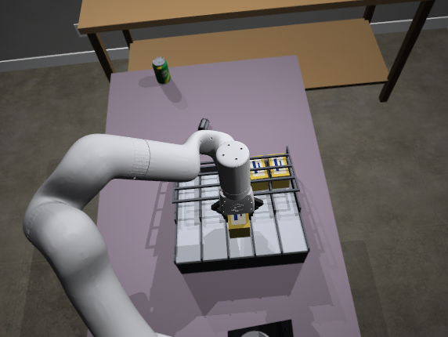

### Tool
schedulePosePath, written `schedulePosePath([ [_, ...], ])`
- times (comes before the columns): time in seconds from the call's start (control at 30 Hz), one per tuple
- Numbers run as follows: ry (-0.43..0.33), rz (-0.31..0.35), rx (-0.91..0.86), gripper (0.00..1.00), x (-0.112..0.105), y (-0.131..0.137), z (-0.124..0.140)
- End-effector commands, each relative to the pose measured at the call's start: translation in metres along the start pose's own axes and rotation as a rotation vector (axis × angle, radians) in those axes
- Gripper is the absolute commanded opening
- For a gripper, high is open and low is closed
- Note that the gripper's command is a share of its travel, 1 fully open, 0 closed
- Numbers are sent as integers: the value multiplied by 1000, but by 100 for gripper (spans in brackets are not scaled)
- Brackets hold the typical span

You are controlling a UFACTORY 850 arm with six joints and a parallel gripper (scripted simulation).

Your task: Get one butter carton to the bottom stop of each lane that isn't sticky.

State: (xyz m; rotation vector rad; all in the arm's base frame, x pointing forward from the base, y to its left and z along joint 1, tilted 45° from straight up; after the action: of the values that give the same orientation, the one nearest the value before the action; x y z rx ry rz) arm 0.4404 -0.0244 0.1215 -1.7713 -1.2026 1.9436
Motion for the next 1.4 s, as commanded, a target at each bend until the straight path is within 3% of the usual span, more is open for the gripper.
schedulePosePath([
  [0.0, -75, -15, -3, 0, 0, 1, -5],
  [0.43, -75, -15, -3, 0, 0, 1, -5],
  [0.47, -170, -36, -2, 0, 1, 2, -9],
  [1.0, -170, -36, -2, 0, 1, 2, -9],
  [1.03, -170, -36, -2, 0, 30, 1, -4],
  [1.37, -170, -36, -2, 0, 30, 1, -4],
])
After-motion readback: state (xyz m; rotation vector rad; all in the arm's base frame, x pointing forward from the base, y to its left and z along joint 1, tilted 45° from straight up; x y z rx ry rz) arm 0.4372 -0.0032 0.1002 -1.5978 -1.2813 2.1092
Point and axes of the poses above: the point where the finger pads meet when closed, its own x axis out along the fingers, its own y axis across the jaws, z = x × y, the point moved 5 cm from there along -x, back along the fingers, and after that the axes turned 12 degrees about -x, right-handed, at the moved point
